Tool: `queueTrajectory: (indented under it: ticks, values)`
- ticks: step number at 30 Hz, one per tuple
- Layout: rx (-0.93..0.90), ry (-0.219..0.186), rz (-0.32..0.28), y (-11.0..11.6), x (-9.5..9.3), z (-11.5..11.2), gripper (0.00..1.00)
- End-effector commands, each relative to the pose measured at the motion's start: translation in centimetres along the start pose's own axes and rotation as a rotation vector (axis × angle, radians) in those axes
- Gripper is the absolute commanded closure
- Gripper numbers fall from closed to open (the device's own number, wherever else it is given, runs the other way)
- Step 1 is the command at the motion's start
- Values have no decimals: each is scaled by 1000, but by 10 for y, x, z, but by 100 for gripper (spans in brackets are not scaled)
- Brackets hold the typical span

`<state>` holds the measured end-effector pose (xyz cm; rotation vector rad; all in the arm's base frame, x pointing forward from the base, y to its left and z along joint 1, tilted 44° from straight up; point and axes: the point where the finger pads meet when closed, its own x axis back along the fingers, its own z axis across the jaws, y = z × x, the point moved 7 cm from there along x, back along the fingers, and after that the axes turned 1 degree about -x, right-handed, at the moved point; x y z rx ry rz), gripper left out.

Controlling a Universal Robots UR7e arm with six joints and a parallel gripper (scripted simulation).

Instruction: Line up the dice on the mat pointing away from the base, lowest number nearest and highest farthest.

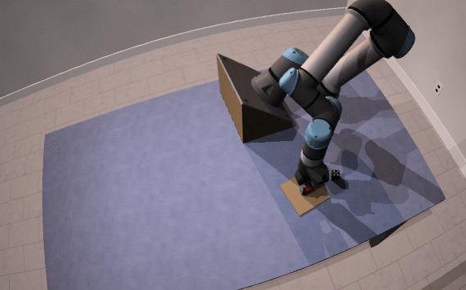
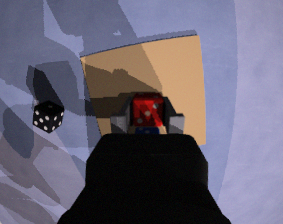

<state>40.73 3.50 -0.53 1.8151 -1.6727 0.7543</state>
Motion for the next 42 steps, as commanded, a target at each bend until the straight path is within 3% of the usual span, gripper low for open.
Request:
queueTrajectory:
  ticks: [1, 42]
  values:
    - [0, 1, 1, 0, 0, 0, 43]
    - [0, 1, 1, 0, -3, 0, 43]
